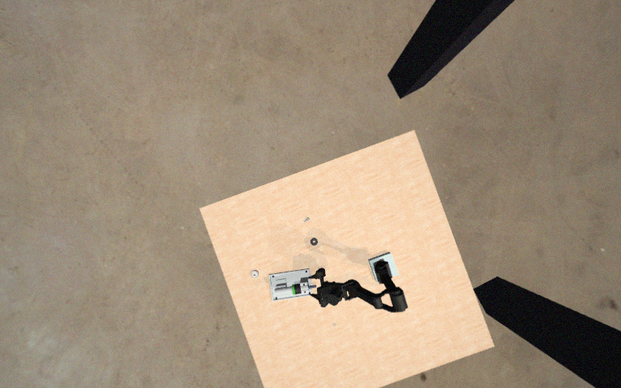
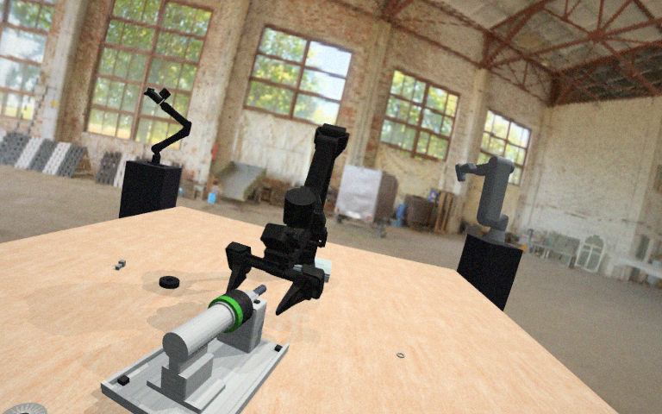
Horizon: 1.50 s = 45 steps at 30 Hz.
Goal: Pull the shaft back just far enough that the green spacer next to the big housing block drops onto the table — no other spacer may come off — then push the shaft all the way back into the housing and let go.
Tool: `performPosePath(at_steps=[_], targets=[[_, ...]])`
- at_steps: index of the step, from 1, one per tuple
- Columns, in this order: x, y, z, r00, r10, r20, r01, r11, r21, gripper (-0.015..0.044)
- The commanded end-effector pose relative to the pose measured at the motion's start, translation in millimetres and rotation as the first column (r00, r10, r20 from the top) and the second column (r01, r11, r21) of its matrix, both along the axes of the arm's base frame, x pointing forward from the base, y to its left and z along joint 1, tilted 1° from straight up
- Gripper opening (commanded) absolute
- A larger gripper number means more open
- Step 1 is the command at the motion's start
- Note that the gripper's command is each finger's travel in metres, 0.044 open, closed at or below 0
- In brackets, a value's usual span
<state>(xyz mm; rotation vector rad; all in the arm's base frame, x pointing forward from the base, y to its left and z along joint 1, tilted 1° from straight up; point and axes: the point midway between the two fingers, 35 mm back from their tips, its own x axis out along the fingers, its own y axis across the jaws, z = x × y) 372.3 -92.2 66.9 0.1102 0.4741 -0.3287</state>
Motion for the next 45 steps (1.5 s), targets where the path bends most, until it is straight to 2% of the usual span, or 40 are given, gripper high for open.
performPosePath(at_steps=[1, 5, 20, 26, 45], targets=[[0.2, 0.2, -1.9, 1.000, 0.002, -0.004, -0.002, 1.000, -0.001, 0.0440], [0.2, 0.2, -1.9, 1.000, 0.002, -0.004, -0.002, 1.000, -0.001, 0.0440], [0.0, 0.1, -0.7, 1.000, 0.000, -0.001, 0.000, 1.000, 0.000, 0.0046], [-0.1, 0.2, -0.7, 1.000, 0.001, -0.002, -0.001, 1.000, 0.000, 0.0000], [-11.2, 4.1, -1.4, 1.000, 0.002, -0.005, -0.002, 1.000, -0.001, 0.0000]])
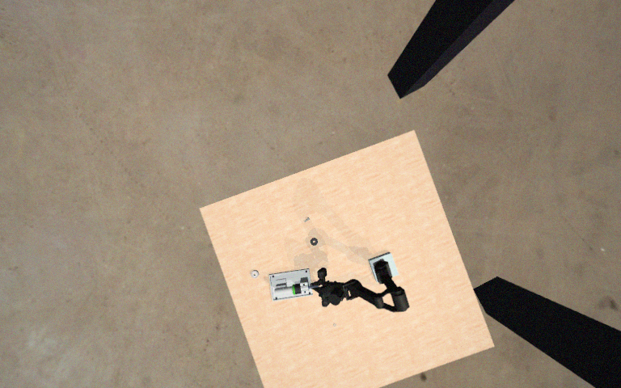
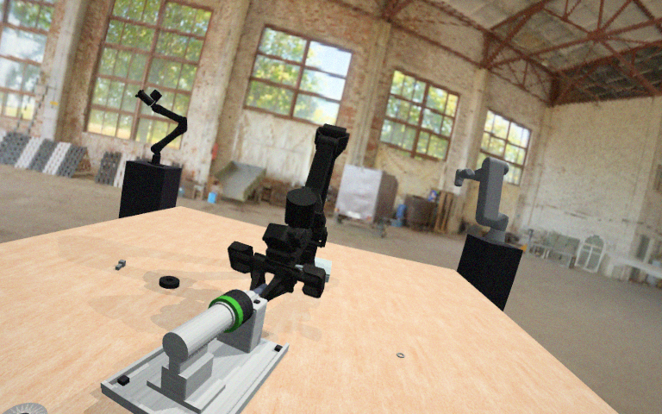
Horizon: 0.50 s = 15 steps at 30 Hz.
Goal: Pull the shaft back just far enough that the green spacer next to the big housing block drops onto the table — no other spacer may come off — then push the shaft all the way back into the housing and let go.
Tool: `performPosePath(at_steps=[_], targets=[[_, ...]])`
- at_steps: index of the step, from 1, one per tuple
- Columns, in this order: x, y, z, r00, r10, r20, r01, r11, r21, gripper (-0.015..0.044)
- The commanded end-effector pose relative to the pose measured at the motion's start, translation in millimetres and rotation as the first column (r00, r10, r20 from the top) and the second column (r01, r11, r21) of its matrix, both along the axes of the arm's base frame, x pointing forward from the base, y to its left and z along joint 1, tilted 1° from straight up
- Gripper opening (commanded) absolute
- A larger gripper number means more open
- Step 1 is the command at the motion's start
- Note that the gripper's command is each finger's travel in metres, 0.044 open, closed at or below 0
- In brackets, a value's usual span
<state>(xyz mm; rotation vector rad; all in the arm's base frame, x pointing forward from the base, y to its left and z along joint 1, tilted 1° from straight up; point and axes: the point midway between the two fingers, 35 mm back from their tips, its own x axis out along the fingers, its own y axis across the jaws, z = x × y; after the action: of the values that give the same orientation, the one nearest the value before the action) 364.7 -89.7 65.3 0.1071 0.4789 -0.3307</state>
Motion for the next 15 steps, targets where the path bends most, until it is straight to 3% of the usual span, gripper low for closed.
performPosePath(at_steps=[1, 15], targets=[[-4.2, 1.8, 0.2, 1.000, 0.003, 0.000, -0.003, 1.000, 0.002, 0.0000], [-9.2, 3.6, -0.1, 1.000, 0.003, -0.001, -0.003, 1.000, 0.002, 0.0000]])
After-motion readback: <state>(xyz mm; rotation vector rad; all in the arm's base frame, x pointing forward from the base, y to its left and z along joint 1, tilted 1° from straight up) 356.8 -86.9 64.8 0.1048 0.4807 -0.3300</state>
